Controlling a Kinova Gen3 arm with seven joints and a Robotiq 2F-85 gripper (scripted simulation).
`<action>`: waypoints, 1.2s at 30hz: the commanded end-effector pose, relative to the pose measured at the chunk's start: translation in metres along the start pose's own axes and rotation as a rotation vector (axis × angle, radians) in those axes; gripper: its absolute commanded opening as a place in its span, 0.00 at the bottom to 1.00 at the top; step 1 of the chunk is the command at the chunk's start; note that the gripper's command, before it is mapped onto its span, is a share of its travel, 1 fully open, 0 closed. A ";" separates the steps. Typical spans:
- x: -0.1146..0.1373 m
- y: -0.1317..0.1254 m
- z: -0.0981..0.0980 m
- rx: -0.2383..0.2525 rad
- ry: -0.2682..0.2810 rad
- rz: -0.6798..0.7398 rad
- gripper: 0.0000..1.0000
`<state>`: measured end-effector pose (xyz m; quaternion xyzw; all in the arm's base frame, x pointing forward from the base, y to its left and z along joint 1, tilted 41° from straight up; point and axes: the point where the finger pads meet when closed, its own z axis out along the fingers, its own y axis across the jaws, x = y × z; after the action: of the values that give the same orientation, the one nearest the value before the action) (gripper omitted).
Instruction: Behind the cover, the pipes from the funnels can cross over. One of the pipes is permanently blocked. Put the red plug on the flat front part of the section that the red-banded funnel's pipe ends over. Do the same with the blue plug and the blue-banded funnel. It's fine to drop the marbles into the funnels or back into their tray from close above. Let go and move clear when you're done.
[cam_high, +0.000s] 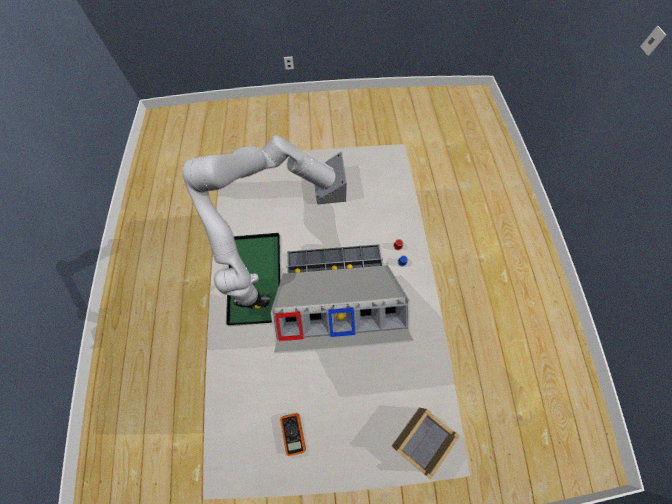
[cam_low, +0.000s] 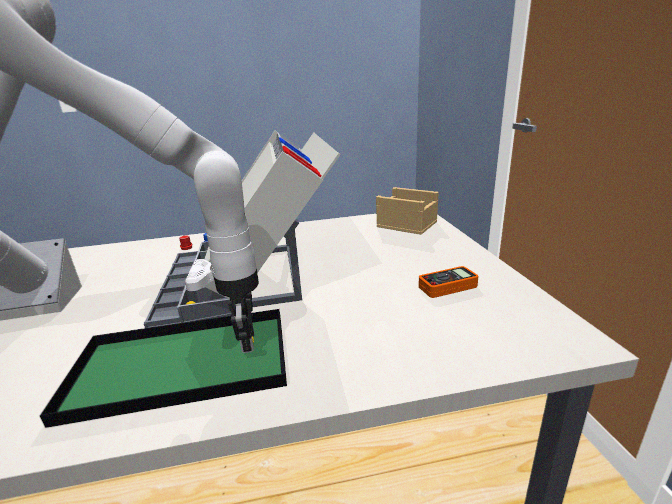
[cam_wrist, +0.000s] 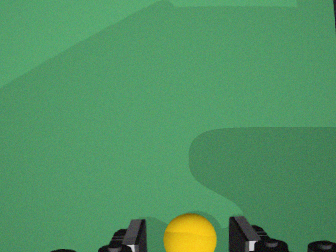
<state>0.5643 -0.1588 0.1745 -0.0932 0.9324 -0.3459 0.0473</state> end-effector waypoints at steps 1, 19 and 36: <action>-0.001 0.001 0.001 0.000 -0.006 -0.003 0.50; -0.001 0.000 -0.001 0.000 -0.002 0.000 0.00; -0.001 0.000 -0.001 0.000 -0.002 0.000 0.00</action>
<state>0.5644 -0.1587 0.1745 -0.0933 0.9324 -0.3459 0.0474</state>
